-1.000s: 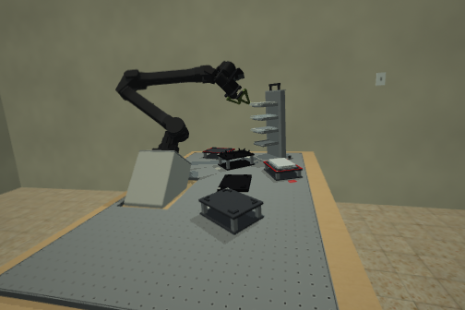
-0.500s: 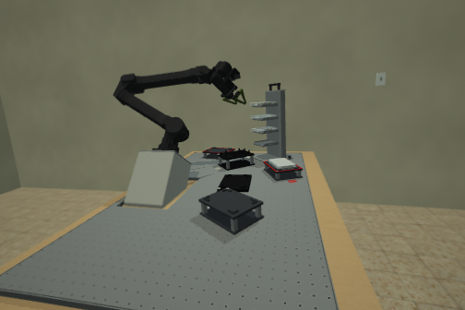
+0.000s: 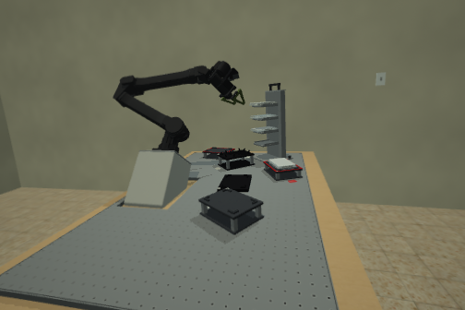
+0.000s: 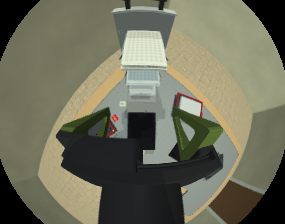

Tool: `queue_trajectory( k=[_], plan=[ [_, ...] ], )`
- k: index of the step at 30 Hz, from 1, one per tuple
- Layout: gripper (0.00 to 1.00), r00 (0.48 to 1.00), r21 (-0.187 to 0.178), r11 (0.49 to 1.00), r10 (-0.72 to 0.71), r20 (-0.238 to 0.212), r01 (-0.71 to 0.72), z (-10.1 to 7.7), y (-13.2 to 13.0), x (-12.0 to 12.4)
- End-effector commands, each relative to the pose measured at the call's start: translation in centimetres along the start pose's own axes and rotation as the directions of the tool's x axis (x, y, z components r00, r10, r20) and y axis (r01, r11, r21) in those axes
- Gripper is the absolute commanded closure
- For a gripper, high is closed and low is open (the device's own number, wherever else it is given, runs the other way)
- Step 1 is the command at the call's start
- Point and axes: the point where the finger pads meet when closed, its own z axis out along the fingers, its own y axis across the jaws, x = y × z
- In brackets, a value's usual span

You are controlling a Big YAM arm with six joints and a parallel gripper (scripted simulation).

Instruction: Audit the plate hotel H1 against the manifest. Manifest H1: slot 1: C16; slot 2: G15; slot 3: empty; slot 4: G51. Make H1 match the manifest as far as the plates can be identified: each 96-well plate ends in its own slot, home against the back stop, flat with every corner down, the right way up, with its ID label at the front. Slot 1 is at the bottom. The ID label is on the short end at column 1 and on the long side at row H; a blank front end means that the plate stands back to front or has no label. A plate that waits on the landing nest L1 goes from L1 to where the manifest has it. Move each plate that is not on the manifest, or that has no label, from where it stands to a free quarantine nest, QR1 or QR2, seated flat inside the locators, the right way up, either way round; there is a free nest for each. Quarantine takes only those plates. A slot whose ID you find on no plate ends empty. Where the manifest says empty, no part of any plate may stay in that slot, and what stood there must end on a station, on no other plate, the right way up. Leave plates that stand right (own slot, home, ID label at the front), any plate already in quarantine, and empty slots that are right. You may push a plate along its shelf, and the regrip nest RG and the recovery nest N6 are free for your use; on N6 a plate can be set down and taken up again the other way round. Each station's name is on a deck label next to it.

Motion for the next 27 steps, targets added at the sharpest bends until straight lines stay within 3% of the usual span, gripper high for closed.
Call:
queue_trajectory(
  k=[1,14,16,27],
  plan=[
    [0.00,1.000,0.012,1.000,0.015,-0.012,-0.014,0.0,-0.7,0.6],
    [0.00,1.000,0.012,1.000,0.015,-0.012,-0.014,0.0,-0.7,0.6],
    [0.00,1.000,-0.005,1.000,0.000,0.004,0.000,0.4,0.0,0.4],
    [0.00,1.000,-0.006,1.000,0.000,0.008,0.000,1.4,0.1,1.4]
  ],
)
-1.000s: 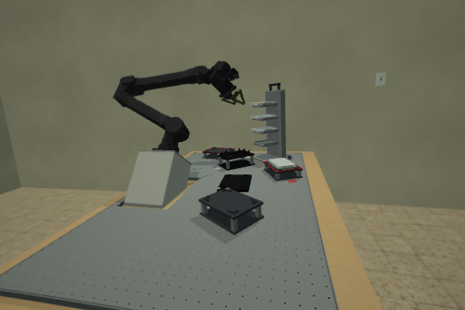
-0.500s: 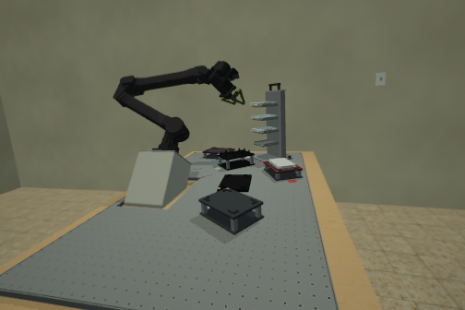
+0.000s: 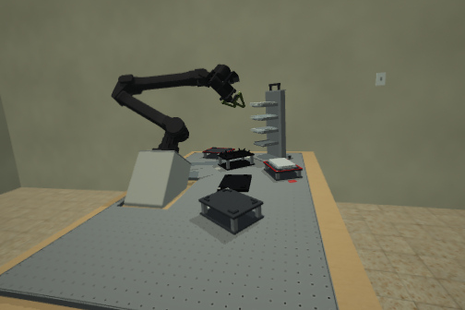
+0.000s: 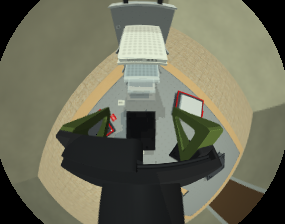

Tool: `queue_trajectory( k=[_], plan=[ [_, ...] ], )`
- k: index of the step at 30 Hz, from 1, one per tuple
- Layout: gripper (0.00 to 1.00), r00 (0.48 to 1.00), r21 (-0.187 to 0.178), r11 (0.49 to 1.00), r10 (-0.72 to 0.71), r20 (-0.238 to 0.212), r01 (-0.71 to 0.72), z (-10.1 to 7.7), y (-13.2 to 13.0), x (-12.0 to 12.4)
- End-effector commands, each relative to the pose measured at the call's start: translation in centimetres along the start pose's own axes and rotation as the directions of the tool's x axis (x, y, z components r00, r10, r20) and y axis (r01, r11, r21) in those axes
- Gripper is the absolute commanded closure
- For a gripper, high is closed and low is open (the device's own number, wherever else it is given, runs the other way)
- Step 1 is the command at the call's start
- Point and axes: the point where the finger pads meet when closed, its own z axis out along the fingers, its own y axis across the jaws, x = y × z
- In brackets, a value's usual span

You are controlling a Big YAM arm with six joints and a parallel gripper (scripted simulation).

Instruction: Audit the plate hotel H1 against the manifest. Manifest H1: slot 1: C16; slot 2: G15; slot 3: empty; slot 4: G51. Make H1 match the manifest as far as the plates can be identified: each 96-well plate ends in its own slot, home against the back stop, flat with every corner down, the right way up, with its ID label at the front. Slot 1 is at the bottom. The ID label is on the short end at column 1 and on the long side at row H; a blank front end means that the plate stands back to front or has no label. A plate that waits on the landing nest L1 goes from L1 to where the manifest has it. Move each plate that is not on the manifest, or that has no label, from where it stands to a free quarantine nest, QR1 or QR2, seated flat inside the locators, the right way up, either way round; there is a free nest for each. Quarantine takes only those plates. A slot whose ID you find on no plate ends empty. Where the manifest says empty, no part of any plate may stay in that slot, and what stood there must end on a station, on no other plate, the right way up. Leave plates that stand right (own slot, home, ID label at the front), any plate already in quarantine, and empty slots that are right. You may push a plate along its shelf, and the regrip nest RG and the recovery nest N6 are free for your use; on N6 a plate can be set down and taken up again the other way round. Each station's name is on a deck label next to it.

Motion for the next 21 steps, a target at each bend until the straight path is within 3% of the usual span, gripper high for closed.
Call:
queue_trajectory(
  k=[1,21],
  plan=[
    [0.00,1.000,-0.014,1.000,-0.003,0.012,0.003,0.5,0.4,0.3],
    [0.00,1.000,-0.015,1.000,0.001,0.012,-0.001,2.6,0.3,2.4]
  ],
)
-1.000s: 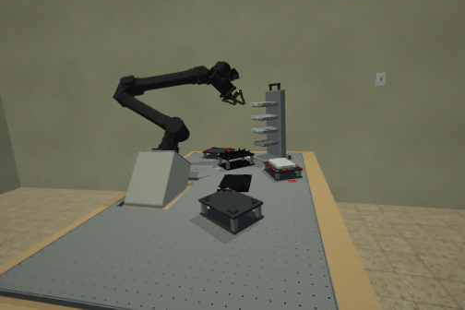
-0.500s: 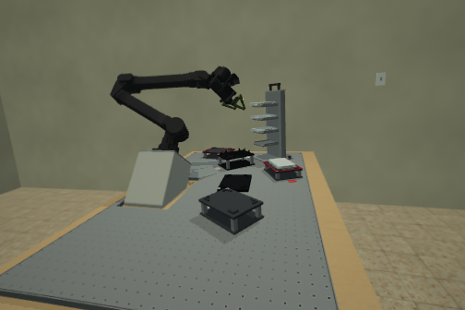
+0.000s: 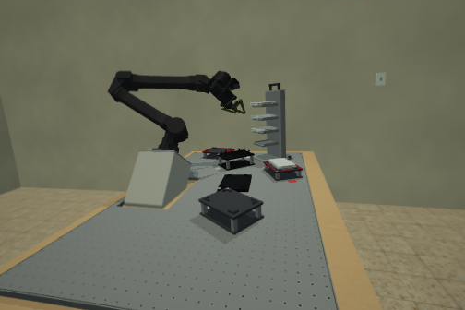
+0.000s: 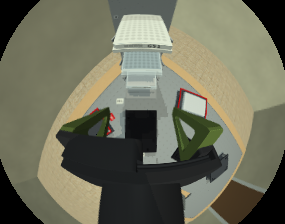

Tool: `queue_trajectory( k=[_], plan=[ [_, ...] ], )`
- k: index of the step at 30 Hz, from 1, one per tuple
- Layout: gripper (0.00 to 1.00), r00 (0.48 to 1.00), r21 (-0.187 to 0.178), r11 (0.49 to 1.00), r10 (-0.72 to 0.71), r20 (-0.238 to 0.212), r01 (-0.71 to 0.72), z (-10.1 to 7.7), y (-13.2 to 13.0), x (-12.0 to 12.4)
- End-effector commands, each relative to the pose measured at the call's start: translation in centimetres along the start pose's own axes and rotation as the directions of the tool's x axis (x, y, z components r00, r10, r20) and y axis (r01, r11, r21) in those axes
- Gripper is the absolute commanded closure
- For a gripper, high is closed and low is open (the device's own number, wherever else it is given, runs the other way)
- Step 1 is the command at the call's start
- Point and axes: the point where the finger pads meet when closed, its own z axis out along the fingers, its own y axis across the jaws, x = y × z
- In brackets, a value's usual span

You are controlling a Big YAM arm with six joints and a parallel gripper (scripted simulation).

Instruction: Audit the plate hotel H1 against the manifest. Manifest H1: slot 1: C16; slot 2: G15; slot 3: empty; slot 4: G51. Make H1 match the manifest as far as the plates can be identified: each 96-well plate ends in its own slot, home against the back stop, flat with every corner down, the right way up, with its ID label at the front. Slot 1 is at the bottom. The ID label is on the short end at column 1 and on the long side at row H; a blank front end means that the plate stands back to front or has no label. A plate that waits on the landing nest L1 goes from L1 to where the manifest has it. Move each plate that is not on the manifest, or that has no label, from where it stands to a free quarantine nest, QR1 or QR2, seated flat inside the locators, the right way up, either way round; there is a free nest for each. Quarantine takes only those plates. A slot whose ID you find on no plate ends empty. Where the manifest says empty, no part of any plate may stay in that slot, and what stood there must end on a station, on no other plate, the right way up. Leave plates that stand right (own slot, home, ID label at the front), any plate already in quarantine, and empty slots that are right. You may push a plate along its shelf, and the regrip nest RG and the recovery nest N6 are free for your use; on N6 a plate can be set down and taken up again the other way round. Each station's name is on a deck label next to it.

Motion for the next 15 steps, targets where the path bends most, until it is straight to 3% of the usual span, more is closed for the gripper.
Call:
queue_trajectory(
  k=[1,15],
  plan=[
    [0.00,1.000,-0.015,1.000,0.000,0.011,0.000,0.5,0.3,0.3],
    [0.00,1.000,-0.015,1.000,0.003,0.009,-0.003,1.9,0.3,1.7]
  ],
)
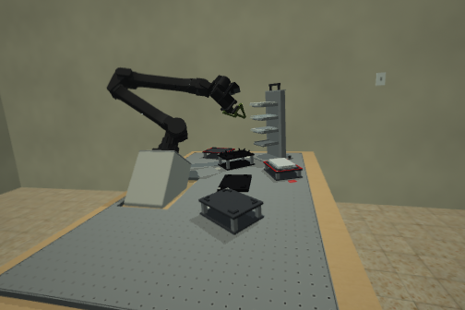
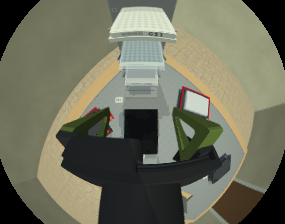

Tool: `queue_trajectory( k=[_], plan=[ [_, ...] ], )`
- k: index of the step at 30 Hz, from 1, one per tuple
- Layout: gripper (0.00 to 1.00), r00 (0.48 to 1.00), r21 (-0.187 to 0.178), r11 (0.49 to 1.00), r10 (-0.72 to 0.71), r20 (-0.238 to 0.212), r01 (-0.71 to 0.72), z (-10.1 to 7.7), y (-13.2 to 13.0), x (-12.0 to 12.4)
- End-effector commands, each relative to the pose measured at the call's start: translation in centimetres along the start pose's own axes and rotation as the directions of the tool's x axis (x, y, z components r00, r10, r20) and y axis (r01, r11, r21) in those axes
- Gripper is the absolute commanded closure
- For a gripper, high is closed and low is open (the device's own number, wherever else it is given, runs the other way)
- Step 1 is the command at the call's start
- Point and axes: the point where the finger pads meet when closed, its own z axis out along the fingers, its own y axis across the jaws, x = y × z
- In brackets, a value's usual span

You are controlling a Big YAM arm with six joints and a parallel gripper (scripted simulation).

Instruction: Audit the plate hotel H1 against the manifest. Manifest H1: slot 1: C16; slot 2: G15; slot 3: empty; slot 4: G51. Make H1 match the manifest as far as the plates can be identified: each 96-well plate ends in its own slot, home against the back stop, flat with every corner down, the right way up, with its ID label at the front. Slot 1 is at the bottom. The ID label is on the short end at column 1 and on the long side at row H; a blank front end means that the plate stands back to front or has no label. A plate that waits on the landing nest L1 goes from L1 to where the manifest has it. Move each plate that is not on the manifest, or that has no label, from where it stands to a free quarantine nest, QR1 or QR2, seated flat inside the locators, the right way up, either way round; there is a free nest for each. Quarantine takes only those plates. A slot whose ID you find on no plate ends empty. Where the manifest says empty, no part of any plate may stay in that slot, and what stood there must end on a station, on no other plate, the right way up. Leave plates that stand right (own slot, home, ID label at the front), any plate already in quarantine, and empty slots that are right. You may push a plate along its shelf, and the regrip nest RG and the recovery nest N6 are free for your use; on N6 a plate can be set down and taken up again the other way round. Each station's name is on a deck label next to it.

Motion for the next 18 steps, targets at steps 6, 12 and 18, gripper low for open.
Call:
queue_trajectory(
  k=[6,12,18],
  plan=[
    [0.00,1.000,-0.016,1.000,-0.006,0.012,0.006,0.32,0.38,0.19],
    [0.00,1.000,-0.016,1.000,-0.006,0.012,0.006,0.32,0.38,0.19],
    [0.00,1.000,-0.016,1.000,-0.006,0.012,0.006,0.32,0.38,0.19]
  ],
)
